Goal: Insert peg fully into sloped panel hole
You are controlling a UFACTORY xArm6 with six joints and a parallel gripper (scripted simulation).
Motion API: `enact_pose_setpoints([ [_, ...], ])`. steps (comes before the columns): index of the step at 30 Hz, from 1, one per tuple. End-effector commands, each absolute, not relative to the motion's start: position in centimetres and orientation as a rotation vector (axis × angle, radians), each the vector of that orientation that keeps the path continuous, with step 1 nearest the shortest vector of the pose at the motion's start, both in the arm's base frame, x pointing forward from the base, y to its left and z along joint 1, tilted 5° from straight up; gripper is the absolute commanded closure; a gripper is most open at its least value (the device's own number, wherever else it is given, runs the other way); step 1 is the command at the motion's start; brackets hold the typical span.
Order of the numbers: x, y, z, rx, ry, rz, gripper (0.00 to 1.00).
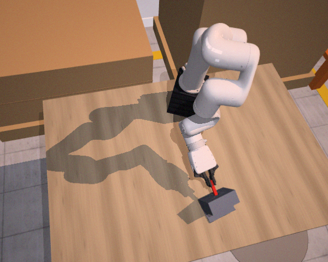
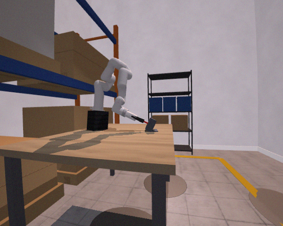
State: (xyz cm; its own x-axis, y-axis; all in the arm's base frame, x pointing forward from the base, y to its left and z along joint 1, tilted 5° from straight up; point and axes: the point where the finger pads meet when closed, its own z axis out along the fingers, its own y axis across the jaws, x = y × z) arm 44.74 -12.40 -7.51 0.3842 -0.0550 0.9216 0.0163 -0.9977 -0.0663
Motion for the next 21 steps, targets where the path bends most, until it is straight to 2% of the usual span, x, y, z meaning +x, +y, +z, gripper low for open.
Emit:
enact_pose_setpoints([
  [1, 45.16, -12.42, -7.55, -2.558, 0.035, -1.712, 1.00],
  [21, 45.70, -12.38, -7.78, -2.558, 0.035, -1.711, 1.00],
])
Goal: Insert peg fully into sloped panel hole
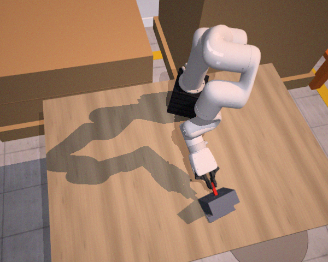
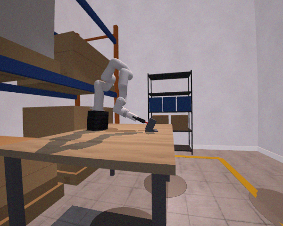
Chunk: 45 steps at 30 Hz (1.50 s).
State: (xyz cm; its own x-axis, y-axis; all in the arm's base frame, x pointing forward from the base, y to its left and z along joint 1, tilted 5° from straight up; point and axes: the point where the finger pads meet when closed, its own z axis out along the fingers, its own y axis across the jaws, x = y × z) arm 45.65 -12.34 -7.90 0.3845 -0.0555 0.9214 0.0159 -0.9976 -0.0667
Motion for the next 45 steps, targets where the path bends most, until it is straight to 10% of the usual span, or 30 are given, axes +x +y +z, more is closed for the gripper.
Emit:
enact_pose_setpoints([
  [1, 45.7, -12.4, -7.8, -2.558, 0.035, -1.711, 1.00],
  [7, 45.7, -12.4, -7.8, -2.558, 0.035, -1.711, 1.00],
  [19, 45.7, -12.4, -7.8, -2.558, 0.035, -1.711, 0.09],
  [22, 45.7, -12.4, -7.8, -2.558, 0.035, -1.711, 0.02],
  [45, 40.8, -13.0, -5.8, -2.563, 0.031, -1.708, 0.00],
])
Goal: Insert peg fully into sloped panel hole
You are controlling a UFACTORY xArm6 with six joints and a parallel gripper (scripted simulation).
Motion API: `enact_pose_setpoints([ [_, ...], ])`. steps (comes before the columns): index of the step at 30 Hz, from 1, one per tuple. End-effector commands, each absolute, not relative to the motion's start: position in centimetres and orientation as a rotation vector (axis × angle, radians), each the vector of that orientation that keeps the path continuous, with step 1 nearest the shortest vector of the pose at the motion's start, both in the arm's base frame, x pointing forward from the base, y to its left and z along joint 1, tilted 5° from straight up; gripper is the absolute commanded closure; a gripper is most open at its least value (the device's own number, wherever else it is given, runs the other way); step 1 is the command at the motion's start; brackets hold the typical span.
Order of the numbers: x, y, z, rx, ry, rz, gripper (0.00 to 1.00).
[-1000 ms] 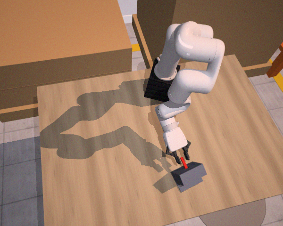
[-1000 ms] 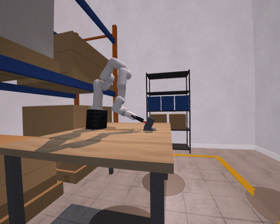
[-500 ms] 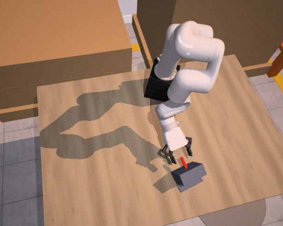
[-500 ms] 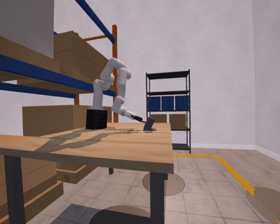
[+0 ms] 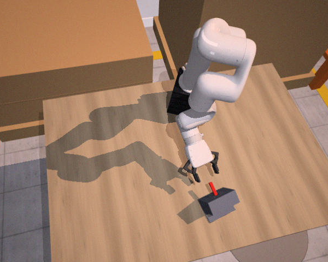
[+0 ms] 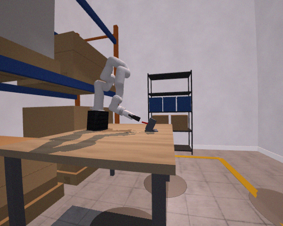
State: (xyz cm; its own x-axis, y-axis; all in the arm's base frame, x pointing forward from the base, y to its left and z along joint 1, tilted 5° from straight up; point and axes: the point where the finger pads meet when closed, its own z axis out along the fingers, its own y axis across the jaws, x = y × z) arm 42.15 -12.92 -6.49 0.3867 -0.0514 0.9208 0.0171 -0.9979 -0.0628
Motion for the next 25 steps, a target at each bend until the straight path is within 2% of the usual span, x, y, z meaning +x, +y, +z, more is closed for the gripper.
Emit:
enact_pose_setpoints([
  [1, 40.5, -13.0, -5.7, -2.563, 0.031, -1.708, 0.00],
  [25, 37.0, -13.1, -3.3, -2.559, 0.035, -1.711, 0.00],
])
